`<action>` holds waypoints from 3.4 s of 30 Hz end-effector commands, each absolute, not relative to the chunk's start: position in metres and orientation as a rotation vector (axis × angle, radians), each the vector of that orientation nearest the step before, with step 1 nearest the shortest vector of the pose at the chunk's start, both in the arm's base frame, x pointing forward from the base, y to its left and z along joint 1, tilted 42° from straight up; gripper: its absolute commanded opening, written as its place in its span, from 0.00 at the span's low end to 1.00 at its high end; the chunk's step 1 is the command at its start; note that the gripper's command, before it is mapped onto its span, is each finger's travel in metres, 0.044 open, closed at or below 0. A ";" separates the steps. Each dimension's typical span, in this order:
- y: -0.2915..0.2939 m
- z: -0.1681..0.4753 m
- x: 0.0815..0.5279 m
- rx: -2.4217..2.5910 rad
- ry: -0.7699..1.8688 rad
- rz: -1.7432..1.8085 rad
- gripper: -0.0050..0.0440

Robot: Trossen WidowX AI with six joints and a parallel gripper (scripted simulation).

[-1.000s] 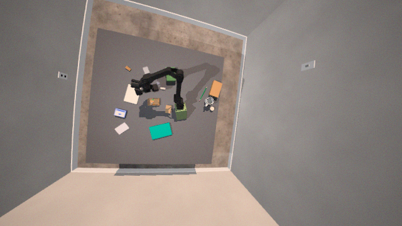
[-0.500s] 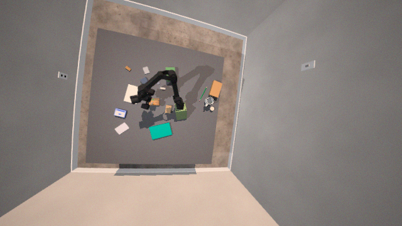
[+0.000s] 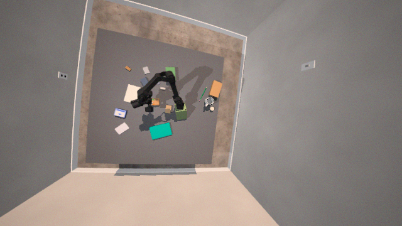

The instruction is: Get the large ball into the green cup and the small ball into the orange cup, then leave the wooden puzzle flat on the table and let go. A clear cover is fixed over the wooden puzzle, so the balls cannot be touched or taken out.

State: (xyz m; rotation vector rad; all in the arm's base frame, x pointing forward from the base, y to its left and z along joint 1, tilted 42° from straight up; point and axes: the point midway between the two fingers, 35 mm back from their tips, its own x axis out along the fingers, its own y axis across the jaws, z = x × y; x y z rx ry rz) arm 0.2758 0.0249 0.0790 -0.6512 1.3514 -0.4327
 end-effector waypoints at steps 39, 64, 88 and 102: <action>-0.027 0.020 0.287 -0.661 1.362 -0.441 1.00; -0.028 0.019 0.288 -0.661 1.361 -0.441 0.68; 0.007 0.059 0.277 -0.663 1.364 -0.434 0.10; 0.007 0.059 0.277 -0.663 1.364 -0.434 0.10</action>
